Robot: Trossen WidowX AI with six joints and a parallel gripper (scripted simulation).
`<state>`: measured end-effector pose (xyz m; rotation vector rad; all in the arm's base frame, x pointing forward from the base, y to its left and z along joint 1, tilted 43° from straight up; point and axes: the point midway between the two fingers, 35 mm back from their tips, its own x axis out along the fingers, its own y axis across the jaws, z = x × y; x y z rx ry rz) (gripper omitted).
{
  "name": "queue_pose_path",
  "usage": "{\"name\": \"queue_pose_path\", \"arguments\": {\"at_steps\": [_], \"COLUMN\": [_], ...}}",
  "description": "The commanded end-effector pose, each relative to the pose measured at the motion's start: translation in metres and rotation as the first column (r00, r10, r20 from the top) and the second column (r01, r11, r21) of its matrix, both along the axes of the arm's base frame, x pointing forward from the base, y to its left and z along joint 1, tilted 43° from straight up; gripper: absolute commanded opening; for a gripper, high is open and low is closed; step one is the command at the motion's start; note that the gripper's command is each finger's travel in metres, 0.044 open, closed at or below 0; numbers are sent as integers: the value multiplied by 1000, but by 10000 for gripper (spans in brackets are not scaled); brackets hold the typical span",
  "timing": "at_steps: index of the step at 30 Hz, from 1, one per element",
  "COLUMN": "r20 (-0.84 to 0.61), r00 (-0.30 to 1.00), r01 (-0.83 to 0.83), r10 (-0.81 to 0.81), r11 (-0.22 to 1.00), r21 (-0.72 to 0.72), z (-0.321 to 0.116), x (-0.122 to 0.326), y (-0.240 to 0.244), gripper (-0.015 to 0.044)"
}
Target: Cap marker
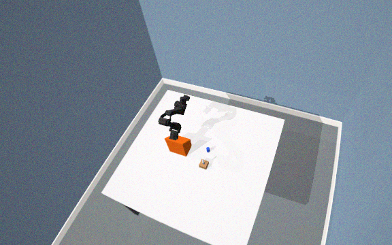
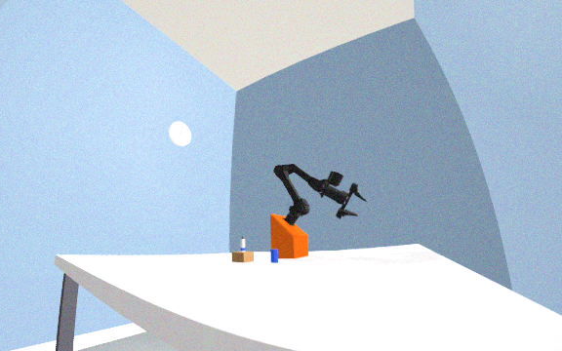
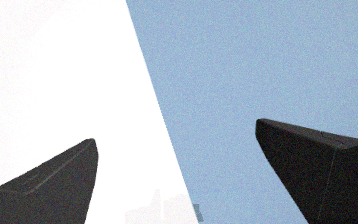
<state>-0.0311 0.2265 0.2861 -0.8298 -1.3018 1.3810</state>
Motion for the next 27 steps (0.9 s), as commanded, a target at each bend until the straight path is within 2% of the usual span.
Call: {"name": "queue_pose_path", "arguments": {"at_steps": [1,3,6,9,13,20,23,27], "r20": [-11,-105,-319,-509,-661,-678,-617,-474], "r00": [1000,993,928,773,459,-79,-325,-628], "r01": [4,37,94,118,96,11,-33,-86], "r10": [-4,-48,-193,-378,-593,-731,-716,-617], "r11": [1000,994,949,874,773,679,661,661], "r21": [-12,-104,-301,-471,-627,-734,-749,-745], "z": [-1,-10,-33,-57,-87,-125,-142,-163], "x": [2,16,51,90,138,196,219,246], "y": [1,12,29,38,37,19,5,-17], "gripper": [374,321,244,244,244,244,244,244]}}
